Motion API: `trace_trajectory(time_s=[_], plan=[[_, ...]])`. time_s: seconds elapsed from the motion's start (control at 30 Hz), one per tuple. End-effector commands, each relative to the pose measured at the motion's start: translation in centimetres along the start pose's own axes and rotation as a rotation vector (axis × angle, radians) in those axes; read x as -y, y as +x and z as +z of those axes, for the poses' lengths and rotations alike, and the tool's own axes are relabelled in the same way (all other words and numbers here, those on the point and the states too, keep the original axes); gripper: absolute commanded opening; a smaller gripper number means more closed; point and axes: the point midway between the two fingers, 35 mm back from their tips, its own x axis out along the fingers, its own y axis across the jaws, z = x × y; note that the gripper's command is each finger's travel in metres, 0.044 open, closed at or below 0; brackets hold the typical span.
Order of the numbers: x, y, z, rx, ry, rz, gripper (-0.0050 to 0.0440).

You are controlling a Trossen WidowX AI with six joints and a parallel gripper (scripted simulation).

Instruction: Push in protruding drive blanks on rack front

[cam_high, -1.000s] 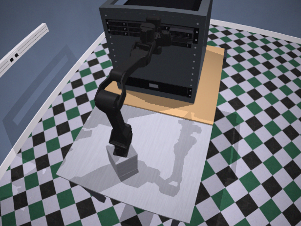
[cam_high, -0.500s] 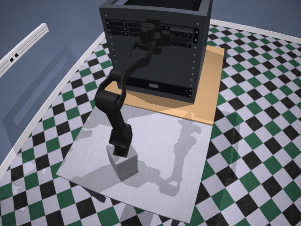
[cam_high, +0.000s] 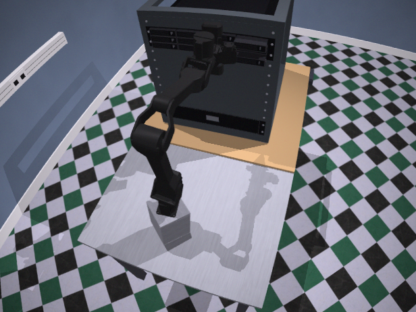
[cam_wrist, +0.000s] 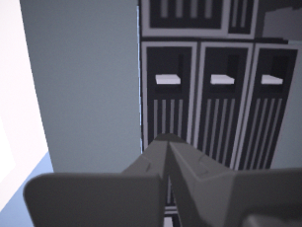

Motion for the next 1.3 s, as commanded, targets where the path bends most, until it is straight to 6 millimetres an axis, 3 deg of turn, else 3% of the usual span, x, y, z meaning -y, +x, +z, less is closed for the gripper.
trace_trajectory(time_s=[0.0,0.77,1.27], plan=[[-1.1,0.4,0.1,0.005,0.002,0.025,-0.0050],[-1.1,0.2,0.1,0.005,0.002,0.025,-0.0050],[-0.9,-5.3,0.0,0.005,0.002,0.025,-0.0050]])
